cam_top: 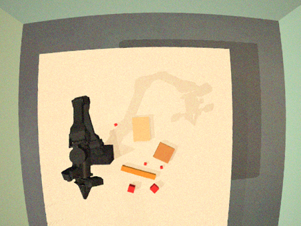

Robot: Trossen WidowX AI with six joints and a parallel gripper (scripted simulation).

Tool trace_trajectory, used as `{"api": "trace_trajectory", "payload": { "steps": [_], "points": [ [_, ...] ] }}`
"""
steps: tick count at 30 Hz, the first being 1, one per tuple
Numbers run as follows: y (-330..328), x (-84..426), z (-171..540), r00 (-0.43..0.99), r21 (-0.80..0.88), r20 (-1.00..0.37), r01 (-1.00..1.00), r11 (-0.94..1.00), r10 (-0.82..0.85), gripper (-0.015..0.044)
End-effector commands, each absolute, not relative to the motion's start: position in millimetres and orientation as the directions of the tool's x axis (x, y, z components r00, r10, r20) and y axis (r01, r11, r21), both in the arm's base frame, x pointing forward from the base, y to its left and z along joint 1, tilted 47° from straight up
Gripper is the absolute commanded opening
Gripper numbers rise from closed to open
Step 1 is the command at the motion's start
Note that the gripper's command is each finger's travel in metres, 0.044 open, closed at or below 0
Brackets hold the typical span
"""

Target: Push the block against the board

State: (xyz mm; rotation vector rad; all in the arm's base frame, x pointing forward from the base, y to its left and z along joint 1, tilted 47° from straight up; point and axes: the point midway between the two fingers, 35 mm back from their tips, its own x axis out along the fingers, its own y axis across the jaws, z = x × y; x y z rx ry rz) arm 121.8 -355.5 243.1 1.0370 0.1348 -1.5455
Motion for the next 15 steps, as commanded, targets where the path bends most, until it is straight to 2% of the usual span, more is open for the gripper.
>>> {"api": "trace_trajectory", "payload": {
  "steps": [1, 15],
  "points": [
    [-352, 136, 231, 0.143, 0.397, -0.696, 0.893, -0.211, -0.704, 0.0],
    [-318, 201, 178, 0.282, 0.258, -0.817, 0.959, 0.118, -0.503, 0.0]
  ]
}}
